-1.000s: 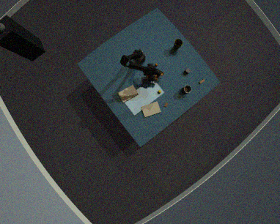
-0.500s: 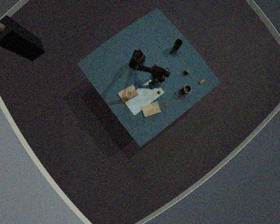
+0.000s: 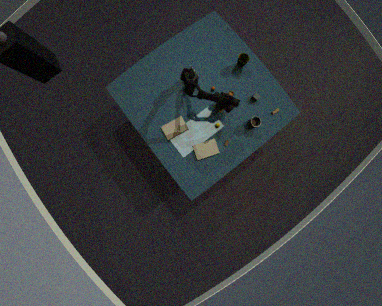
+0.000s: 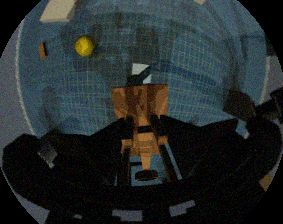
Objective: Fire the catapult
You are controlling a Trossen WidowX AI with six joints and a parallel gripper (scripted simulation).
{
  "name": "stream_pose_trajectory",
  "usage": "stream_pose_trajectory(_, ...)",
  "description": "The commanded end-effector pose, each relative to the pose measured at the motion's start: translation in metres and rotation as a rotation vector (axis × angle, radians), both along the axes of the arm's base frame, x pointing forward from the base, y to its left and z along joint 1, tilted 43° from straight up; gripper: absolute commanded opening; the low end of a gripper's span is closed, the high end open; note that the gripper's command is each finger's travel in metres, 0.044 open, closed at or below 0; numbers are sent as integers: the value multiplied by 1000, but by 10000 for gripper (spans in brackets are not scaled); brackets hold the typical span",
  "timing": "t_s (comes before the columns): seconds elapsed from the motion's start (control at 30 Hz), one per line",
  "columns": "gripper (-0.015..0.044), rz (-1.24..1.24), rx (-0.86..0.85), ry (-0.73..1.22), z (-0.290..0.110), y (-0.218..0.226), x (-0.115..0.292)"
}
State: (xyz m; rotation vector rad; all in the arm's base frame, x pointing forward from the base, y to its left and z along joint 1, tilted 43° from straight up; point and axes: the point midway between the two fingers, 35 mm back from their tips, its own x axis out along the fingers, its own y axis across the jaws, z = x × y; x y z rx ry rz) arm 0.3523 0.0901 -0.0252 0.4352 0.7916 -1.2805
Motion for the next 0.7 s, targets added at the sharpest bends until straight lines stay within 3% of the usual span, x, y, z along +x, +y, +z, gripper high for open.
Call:
stream_pose_trajectory(0.0, 0, 18, 9, 1, 0, 7, 4)
stream_pose_trajectory(0.67, 0, 19, 8, 1, -23, -14, 8)
